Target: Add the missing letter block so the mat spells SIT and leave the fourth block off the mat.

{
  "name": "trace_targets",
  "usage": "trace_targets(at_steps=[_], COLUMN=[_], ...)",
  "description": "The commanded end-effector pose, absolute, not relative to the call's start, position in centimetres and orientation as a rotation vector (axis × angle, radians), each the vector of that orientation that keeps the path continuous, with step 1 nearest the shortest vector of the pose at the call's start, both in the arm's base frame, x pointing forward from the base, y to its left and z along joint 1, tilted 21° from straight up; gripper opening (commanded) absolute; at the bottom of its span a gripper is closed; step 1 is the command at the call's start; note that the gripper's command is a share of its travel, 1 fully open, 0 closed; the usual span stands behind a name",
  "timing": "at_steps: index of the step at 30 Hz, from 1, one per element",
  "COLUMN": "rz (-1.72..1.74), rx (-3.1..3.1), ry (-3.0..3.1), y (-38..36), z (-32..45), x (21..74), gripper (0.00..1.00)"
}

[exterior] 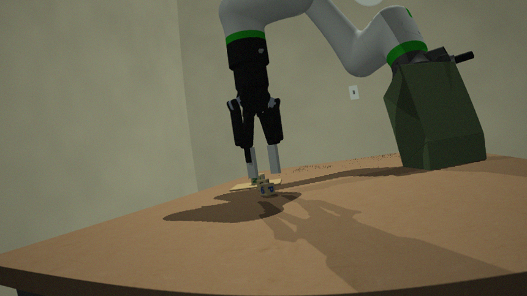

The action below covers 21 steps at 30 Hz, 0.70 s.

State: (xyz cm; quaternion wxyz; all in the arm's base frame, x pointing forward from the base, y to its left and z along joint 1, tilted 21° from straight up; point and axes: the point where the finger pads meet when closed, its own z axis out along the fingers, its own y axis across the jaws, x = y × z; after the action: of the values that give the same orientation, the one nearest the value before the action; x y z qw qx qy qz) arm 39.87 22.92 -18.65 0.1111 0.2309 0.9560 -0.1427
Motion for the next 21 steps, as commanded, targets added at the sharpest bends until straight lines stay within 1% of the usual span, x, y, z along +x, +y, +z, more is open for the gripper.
trace_targets(at_steps=[1, 21], rz=[-0.419, -0.419], rx=[0.678, 0.678], ry=[2.808, 2.808], y=[22.87, 22.70], z=[-18.85, -19.34], x=[39.91, 39.98], gripper=[0.37, 0.37])
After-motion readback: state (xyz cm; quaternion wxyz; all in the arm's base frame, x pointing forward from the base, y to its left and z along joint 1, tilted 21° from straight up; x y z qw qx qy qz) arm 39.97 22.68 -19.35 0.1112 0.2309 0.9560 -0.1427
